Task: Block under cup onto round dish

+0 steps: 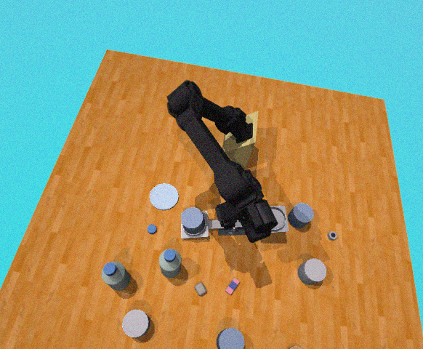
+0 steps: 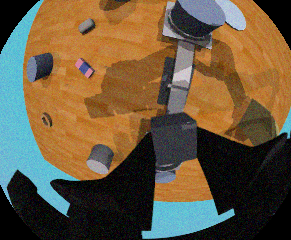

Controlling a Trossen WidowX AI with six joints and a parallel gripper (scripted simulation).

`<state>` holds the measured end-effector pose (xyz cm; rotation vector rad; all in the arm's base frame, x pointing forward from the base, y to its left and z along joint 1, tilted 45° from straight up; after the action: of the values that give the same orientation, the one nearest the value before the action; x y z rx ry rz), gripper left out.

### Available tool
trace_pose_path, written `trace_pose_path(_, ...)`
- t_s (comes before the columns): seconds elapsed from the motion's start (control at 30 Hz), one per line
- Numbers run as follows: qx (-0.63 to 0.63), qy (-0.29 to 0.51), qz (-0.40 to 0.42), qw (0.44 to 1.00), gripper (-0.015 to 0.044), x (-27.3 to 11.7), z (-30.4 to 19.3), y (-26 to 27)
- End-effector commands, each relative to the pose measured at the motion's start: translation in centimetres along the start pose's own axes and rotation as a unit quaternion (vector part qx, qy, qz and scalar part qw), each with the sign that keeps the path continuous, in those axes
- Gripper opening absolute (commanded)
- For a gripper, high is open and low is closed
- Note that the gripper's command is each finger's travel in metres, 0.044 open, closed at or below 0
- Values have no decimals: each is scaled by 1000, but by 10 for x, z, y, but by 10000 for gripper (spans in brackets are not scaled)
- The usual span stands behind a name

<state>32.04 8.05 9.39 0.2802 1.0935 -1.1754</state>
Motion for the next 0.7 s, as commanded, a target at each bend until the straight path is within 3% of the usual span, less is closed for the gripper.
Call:
trace_pose_path(0.0,-1,0,13,1000,0,1,26,-15)
trace_pose_path(0.67,0,-29,24,999,0,21,122,-116)
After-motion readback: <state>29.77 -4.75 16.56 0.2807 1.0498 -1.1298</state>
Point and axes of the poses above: the point midway between the two fingers, 35 mm back from their tips, its own x axis out along the fingers, its own y axis across the jaws, z = x × y, the point moved 10 cm from there along -x, back along the fingers, and after that the axes turned 7 degrees about -x, right-handed, at the moved point
